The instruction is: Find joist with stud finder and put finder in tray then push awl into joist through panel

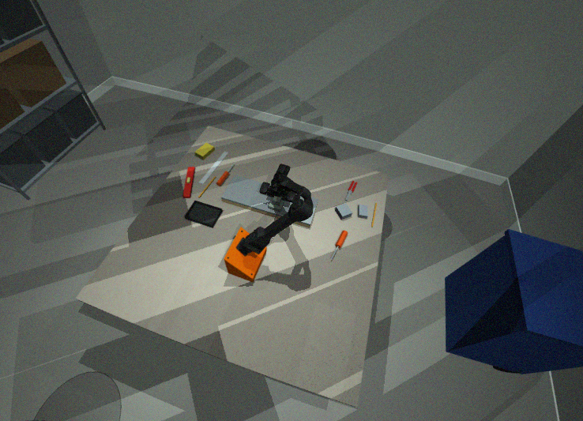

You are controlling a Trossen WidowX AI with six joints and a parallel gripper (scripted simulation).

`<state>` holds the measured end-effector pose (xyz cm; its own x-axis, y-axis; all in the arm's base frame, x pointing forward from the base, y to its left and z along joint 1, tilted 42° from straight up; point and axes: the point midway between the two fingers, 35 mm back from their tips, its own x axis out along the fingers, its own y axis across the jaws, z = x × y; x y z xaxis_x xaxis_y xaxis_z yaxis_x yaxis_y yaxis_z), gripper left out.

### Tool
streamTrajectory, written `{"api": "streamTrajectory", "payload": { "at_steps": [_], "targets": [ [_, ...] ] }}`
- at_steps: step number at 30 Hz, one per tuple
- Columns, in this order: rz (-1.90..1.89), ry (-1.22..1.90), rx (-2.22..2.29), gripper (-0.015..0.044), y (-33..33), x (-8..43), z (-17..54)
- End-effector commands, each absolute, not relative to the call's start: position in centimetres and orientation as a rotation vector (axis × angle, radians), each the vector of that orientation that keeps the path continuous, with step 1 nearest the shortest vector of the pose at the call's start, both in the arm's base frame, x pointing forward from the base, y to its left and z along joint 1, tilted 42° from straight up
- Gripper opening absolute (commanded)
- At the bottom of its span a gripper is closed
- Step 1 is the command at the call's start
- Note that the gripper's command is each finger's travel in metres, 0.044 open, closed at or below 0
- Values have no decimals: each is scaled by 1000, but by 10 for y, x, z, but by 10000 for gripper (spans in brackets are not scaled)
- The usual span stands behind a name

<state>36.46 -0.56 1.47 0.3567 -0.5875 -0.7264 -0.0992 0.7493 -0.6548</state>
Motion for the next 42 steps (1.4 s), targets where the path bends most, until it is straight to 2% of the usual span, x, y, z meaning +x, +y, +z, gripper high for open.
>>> {"api": "streamTrajectory", "payload": {
  "at_steps": [1, 42],
  "targets": [
    [-367, 1180, -688, 0, -16, 366, 23],
    [-369, 1179, -691, 0, -63, 371, 65]
  ]
}}
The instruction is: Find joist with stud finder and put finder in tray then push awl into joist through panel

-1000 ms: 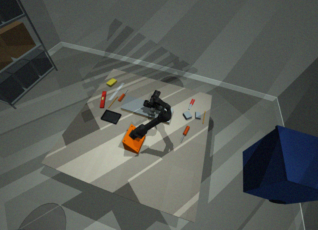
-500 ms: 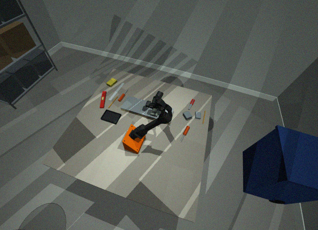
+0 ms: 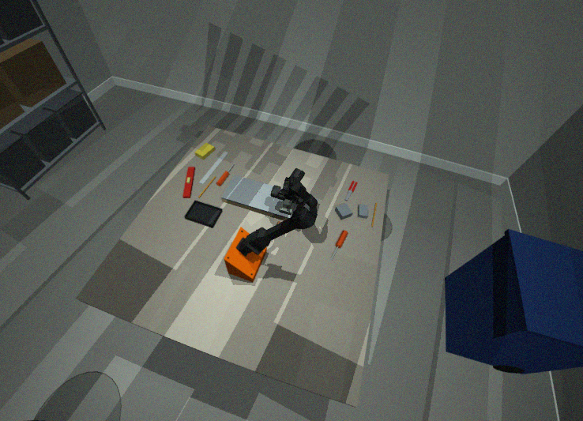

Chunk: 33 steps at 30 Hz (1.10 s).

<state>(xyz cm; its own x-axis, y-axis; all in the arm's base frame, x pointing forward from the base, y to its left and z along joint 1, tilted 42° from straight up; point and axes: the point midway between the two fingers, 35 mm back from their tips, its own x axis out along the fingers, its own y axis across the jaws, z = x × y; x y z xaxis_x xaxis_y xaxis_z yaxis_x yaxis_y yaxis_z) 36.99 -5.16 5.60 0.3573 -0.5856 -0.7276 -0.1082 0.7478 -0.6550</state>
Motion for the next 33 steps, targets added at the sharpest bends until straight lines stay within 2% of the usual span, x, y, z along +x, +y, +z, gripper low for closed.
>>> {"api": "streamTrajectory", "payload": {
  "at_steps": [1, 33],
  "targets": [
    [-369, 1179, -691, 0, -65, 371, 66],
    [-372, 1178, -693, 0, -101, 376, 100]
  ]
}}
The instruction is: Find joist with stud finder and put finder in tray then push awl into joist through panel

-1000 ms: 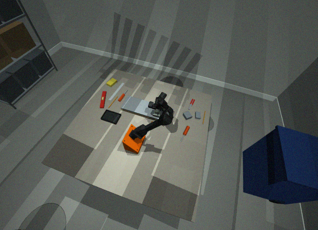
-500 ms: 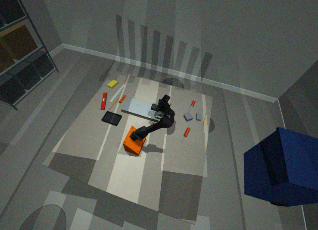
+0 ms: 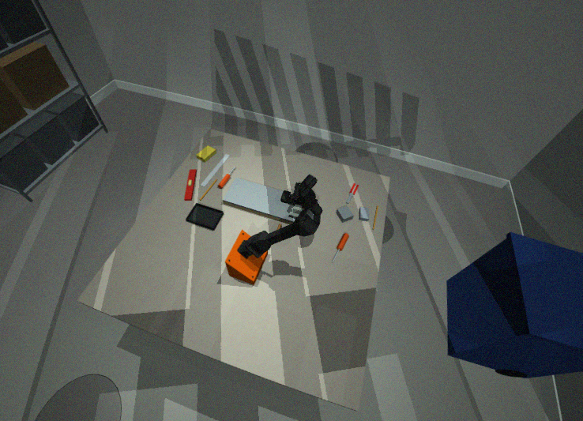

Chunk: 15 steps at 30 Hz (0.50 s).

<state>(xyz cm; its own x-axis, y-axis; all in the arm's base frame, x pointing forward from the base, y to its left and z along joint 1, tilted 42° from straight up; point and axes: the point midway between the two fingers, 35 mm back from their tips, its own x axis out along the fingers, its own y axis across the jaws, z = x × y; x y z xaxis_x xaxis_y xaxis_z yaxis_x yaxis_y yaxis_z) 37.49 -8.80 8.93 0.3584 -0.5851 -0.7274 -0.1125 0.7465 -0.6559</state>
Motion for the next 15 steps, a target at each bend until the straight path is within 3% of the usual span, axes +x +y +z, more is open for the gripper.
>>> {"api": "streamTrajectory", "payload": {
  "at_steps": [1, 15],
  "targets": [
    [-372, 1177, -693, 0, -102, 376, 101],
    [-373, 1177, -694, 0, -118, 378, 116]
  ]
}}
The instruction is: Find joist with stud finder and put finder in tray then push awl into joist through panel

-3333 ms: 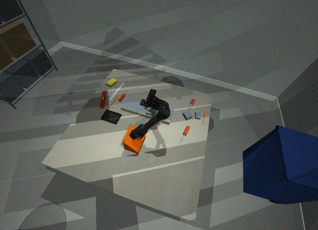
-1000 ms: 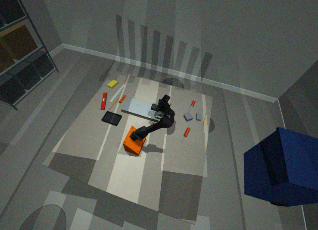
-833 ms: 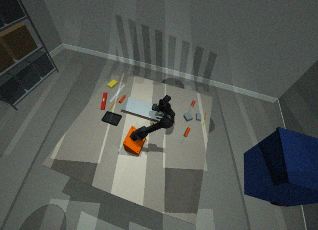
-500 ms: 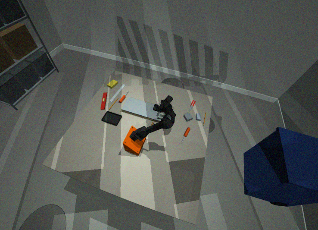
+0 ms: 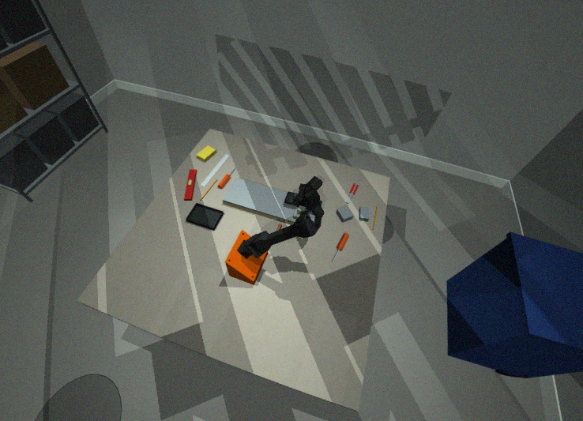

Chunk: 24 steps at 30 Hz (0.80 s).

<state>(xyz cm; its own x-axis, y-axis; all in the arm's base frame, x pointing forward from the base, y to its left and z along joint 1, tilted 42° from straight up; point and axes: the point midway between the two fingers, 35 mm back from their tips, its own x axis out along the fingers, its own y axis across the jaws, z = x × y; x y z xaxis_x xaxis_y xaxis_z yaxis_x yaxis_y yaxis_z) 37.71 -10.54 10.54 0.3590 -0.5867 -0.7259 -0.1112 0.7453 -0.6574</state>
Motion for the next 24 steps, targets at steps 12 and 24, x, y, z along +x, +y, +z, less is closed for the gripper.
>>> {"api": "streamTrajectory", "payload": {
  "at_steps": [12, 24],
  "targets": [
    [-373, 1177, -694, 0, -119, 378, 117],
    [-358, 1178, -694, 0, -114, 378, 115]
  ]
}}
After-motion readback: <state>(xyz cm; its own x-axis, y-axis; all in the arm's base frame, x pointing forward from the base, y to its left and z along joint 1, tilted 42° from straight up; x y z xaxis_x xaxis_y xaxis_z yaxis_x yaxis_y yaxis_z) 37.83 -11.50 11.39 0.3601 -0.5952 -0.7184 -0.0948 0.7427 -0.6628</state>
